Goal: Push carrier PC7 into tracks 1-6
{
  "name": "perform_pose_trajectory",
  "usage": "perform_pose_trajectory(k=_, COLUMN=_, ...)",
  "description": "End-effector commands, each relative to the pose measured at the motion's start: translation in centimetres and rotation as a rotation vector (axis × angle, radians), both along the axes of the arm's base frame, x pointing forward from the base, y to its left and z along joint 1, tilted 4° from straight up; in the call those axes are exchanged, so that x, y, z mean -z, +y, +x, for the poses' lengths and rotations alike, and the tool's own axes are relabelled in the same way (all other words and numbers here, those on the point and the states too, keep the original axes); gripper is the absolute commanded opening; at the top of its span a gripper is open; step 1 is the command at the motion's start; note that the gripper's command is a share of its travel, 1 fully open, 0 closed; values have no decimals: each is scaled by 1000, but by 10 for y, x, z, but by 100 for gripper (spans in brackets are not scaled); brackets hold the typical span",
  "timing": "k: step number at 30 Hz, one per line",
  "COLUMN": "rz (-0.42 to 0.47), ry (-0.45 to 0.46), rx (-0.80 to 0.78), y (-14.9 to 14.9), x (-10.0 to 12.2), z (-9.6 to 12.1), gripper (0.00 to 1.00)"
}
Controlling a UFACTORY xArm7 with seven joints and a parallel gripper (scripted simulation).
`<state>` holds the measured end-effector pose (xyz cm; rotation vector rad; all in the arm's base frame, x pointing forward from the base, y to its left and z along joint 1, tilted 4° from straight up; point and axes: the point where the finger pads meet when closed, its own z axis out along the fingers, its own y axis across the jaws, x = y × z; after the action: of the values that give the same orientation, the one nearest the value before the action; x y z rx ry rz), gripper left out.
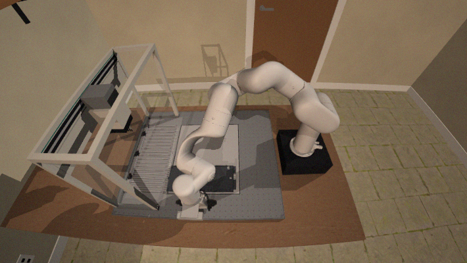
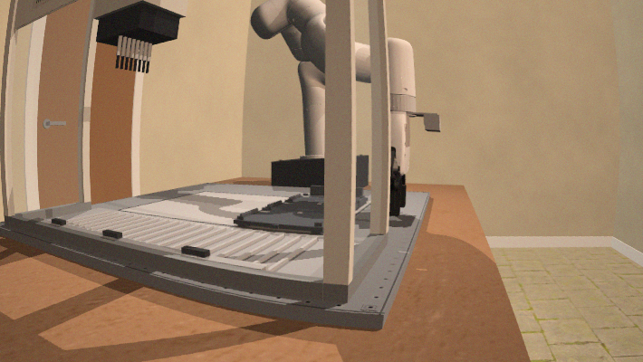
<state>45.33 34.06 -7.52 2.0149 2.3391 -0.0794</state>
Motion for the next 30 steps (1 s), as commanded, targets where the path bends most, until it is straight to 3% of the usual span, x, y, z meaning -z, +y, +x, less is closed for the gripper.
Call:
perform_pose_trajectory(k=1, rz=4, ry=-4, rx=0, y=2, x=-11, z=1, gripper=100)
perform_pose_trajectory(k=30, rz=4, ry=-4, rx=0, y=5, x=-53, z=1, gripper=100)
